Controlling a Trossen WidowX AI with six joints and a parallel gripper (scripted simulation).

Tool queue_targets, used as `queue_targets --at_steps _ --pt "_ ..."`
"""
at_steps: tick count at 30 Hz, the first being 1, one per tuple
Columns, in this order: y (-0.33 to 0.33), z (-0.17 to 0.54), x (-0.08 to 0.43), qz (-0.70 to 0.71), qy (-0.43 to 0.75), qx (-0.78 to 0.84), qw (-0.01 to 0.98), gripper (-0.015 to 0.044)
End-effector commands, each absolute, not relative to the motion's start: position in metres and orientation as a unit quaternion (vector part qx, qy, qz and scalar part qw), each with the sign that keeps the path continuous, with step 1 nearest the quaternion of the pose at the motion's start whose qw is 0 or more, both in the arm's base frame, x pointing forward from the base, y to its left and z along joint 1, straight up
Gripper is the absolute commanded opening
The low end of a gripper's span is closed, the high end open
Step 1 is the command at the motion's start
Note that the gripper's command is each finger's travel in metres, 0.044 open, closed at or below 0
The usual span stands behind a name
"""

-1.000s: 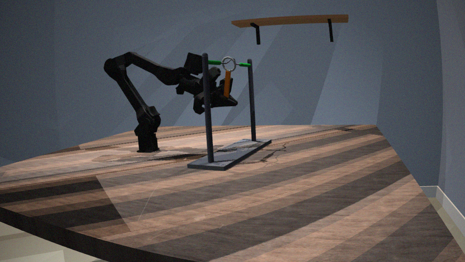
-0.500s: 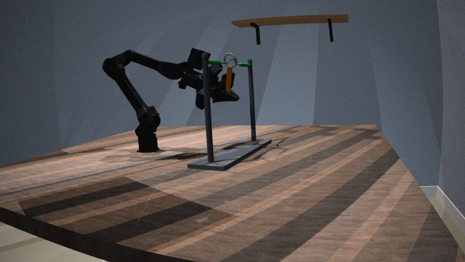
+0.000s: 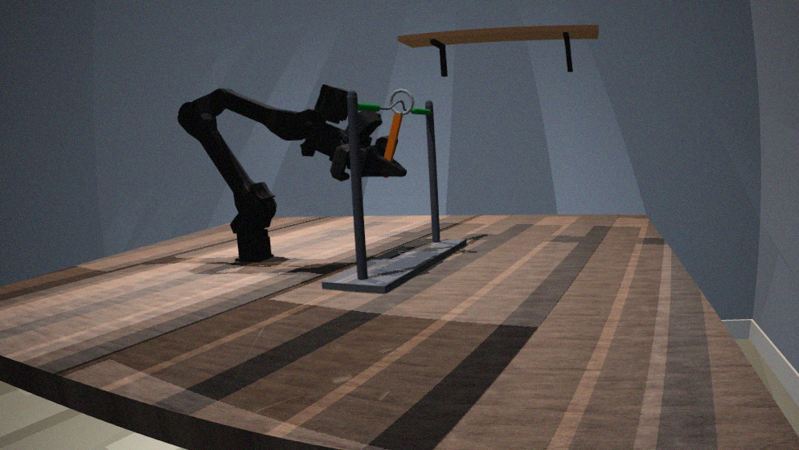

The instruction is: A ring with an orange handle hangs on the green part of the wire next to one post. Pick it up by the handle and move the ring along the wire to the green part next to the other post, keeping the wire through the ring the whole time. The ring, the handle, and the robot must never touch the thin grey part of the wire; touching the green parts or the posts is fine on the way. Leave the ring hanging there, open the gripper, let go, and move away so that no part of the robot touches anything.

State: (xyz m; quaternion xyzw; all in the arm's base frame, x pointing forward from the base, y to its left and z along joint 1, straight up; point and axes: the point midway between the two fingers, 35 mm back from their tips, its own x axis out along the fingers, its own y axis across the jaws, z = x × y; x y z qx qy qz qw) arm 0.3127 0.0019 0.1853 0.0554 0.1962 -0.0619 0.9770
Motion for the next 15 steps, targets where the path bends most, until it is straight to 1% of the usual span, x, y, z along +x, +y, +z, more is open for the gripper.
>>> queue_targets --at_steps 1,15 --pt "-0.008 0.187 0.311 -0.044 0.192 -0.005 0.98 -0.015" --pt "-0.036 0.19 0.311 0.003 0.188 -0.179 0.966 -0.015"
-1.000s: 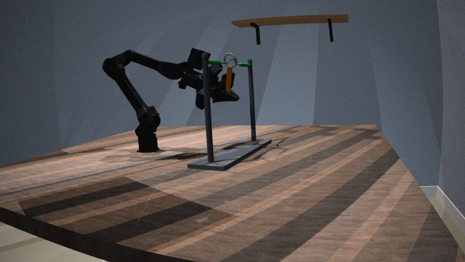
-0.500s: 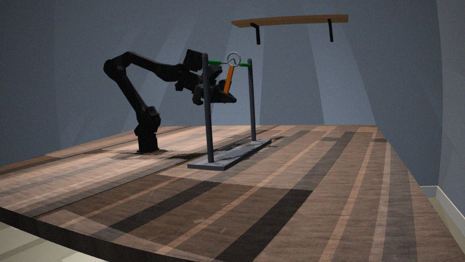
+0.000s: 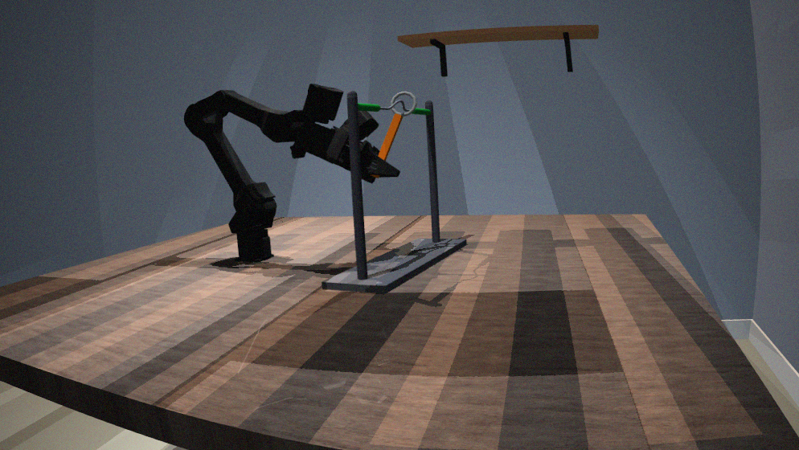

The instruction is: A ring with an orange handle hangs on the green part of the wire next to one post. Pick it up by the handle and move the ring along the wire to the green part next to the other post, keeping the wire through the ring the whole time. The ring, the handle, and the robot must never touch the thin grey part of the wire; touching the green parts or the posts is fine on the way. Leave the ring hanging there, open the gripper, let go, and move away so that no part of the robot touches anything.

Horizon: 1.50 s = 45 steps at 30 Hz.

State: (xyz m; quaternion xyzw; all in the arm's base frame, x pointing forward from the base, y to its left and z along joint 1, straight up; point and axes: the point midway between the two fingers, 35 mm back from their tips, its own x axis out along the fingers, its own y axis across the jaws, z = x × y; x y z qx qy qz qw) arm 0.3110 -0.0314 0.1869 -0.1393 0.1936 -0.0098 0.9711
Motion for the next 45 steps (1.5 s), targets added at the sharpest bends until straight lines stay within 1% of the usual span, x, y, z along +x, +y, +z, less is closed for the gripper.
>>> queue_targets --at_steps 1,13,34,45 --pt "-0.037 0.19 0.311 0.006 0.187 -0.187 0.964 -0.015" --pt "-0.03 0.185 0.309 0.008 0.185 -0.197 0.963 -0.015" --pt "0.025 0.171 0.308 -0.032 0.178 -0.049 0.982 -0.015" --pt "0.048 0.17 0.31 -0.046 0.175 -0.001 0.984 -0.015"
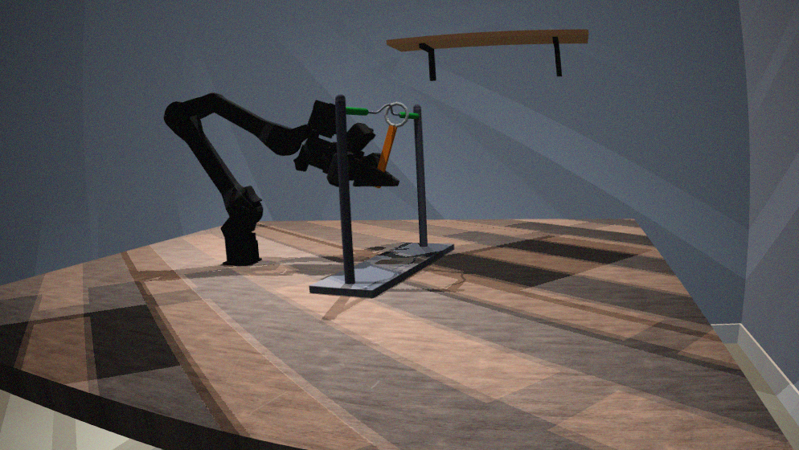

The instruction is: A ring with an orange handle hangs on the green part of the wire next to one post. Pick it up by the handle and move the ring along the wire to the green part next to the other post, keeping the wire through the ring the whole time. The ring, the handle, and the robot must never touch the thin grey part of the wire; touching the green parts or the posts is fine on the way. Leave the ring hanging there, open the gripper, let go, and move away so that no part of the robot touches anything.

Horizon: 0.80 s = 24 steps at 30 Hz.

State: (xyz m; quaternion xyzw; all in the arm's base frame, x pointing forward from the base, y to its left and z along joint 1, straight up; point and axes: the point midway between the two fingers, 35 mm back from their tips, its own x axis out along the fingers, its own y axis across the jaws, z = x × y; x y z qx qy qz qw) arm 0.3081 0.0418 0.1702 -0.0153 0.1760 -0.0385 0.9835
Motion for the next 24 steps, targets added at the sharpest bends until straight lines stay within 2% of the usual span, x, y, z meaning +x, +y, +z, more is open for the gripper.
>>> queue_targets --at_steps 1,24 --pt "0.049 0.17 0.31 -0.046 0.175 0.001 0.984 -0.015" --pt "0.076 0.17 0.312 -0.05 0.171 0.013 0.984 -0.015"
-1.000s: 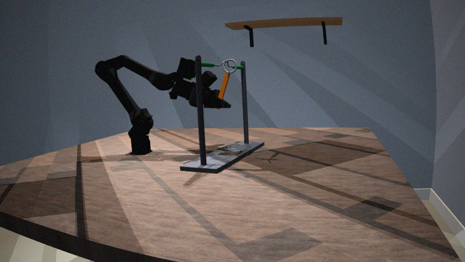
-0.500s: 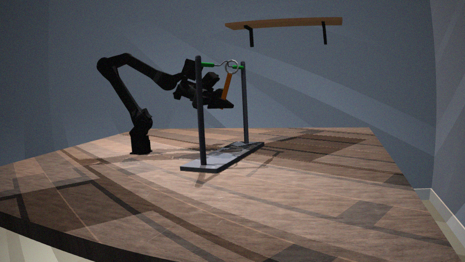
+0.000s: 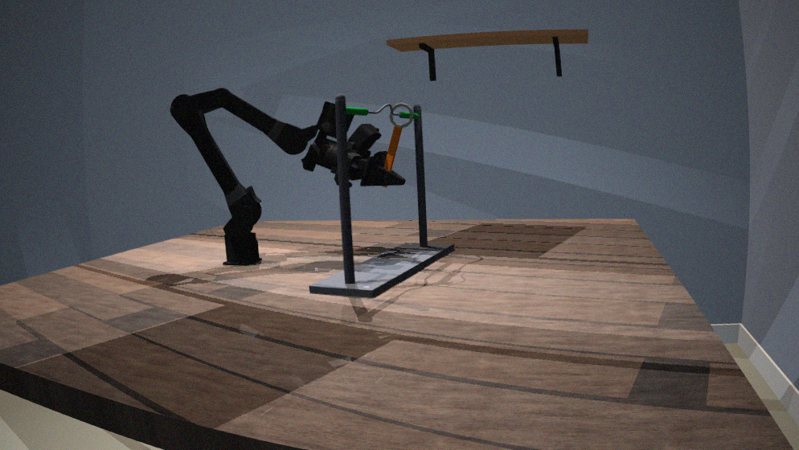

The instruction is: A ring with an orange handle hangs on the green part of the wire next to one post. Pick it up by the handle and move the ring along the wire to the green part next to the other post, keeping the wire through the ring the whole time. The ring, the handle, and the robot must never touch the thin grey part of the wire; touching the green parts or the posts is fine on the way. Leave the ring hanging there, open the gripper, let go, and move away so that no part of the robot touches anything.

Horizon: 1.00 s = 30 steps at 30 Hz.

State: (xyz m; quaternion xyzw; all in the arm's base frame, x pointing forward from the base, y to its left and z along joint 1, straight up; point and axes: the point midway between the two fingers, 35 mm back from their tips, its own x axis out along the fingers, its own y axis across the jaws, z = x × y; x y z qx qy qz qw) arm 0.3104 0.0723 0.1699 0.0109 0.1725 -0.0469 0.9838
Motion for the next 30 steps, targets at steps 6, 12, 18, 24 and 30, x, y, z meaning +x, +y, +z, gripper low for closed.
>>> queue_targets --at_steps 6,12,18,24,30 --pt "0.082 0.171 0.313 -0.051 0.171 0.013 0.984 -0.015" --pt "0.087 0.17 0.313 -0.051 0.17 0.013 0.984 -0.015" --pt "0.087 0.164 0.313 -0.051 0.17 0.013 0.984 -0.015" --pt "0.087 0.157 0.313 -0.051 0.17 0.013 0.984 -0.015" --pt "0.087 0.157 0.313 -0.051 0.17 0.013 0.984 -0.015"
